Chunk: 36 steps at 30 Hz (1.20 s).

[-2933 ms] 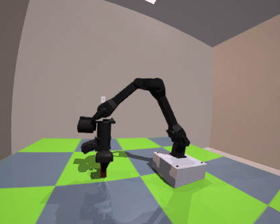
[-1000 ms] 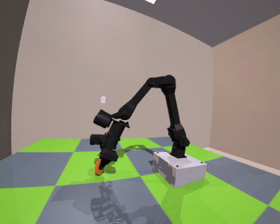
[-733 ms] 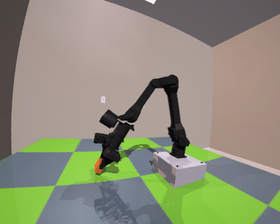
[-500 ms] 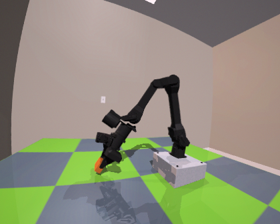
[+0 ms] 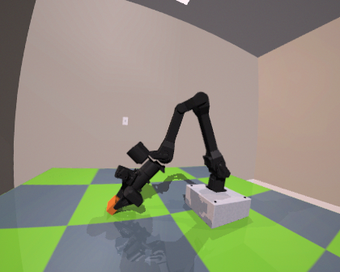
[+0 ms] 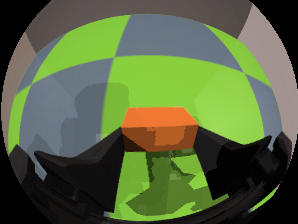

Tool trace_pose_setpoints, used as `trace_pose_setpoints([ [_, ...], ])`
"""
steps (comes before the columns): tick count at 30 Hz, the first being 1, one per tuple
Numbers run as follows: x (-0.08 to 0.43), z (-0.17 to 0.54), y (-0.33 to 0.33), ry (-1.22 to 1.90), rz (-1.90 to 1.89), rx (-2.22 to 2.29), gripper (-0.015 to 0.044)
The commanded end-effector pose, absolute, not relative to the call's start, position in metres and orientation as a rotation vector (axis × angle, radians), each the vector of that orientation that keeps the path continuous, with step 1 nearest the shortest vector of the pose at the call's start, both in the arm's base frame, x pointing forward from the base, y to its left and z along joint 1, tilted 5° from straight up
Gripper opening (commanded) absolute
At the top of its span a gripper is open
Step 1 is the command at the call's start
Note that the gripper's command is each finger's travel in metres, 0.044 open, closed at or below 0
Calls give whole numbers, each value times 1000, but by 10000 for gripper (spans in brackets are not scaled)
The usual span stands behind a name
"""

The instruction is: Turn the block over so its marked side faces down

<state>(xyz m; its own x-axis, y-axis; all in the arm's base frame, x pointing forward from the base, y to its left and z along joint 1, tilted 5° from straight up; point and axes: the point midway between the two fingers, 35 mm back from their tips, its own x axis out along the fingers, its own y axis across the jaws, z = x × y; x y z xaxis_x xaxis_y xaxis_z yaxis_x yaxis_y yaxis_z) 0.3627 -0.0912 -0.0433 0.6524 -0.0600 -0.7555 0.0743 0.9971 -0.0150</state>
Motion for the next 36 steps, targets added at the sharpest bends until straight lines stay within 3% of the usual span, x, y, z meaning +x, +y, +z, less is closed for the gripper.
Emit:
trace_pose_setpoints([
  [1,362,-52,-91,810,-75,26,0],
  [36,340,-53,-85,437,-70,-2,0],
])
